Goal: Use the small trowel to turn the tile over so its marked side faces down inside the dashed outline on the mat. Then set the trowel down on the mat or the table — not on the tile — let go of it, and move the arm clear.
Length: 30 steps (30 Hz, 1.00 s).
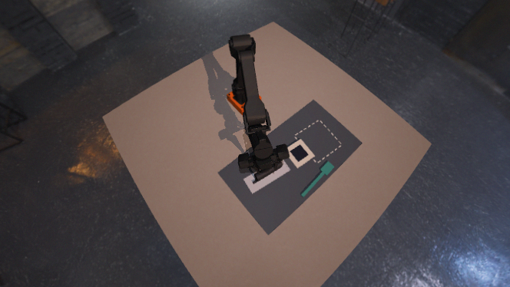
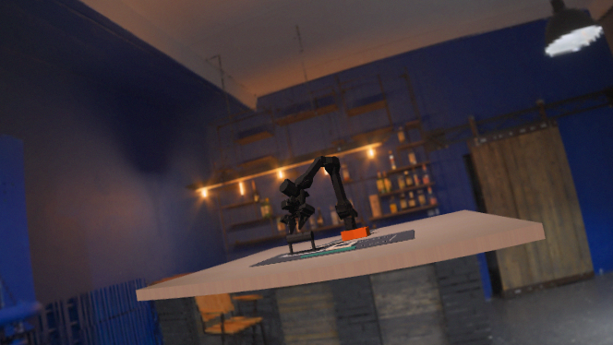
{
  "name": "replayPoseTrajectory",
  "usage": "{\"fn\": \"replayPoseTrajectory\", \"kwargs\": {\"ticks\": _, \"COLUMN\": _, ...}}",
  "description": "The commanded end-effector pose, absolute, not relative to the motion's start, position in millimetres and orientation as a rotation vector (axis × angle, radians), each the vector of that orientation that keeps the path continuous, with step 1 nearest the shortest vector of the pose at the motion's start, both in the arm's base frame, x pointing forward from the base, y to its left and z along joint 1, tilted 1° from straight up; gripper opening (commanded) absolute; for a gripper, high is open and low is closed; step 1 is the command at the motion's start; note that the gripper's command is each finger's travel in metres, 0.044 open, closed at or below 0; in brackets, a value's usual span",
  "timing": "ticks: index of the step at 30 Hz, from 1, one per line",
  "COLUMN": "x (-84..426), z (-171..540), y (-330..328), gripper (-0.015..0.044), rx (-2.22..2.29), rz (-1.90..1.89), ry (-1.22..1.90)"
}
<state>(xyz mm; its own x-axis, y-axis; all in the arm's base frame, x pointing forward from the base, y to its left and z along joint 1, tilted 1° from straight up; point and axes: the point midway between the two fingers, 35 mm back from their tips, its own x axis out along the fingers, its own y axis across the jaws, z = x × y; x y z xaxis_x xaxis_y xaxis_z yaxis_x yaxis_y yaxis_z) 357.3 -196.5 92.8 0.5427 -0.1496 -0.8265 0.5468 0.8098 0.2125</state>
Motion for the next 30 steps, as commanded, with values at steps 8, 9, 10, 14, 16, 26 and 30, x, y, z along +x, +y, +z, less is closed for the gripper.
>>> {"fn": "replayPoseTrajectory", "kwargs": {"ticks": 8, "x": 348.8, "z": 88.2, "y": -190.2, "gripper": 0.03, "rx": 0.706, "rz": -0.516, "ry": 0.801}}
{"fn": "replayPoseTrajectory", "kwargs": {"ticks": 9, "x": 348.2, "z": 87.5, "y": -189.3, "gripper": 0.03, "rx": 0.732, "rz": -0.525, "ry": 0.788}}
{"fn": "replayPoseTrajectory", "kwargs": {"ticks": 10, "x": 347.7, "z": 86.9, "y": -188.4, "gripper": 0.03, "rx": 0.758, "rz": -0.535, "ry": 0.775}}
{"fn": "replayPoseTrajectory", "kwargs": {"ticks": 14, "x": 345.3, "z": 84.1, "y": -184.1, "gripper": 0.03, "rx": 0.88, "rz": -0.574, "ry": 0.715}}
{"fn": "replayPoseTrajectory", "kwargs": {"ticks": 16, "x": 344.0, "z": 82.8, "y": -181.9, "gripper": 0.03, "rx": 0.941, "rz": -0.591, "ry": 0.684}}
{"fn": "replayPoseTrajectory", "kwargs": {"ticks": 26, "x": 336.2, "z": 76.9, "y": -169.7, "gripper": 0.03, "rx": 1.253, "rz": -0.66, "ry": 0.529}}
{"fn": "replayPoseTrajectory", "kwargs": {"ticks": 30, "x": 332.5, "z": 74.8, "y": -164.5, "gripper": 0.03, "rx": 1.38, "rz": -0.679, "ry": 0.466}}
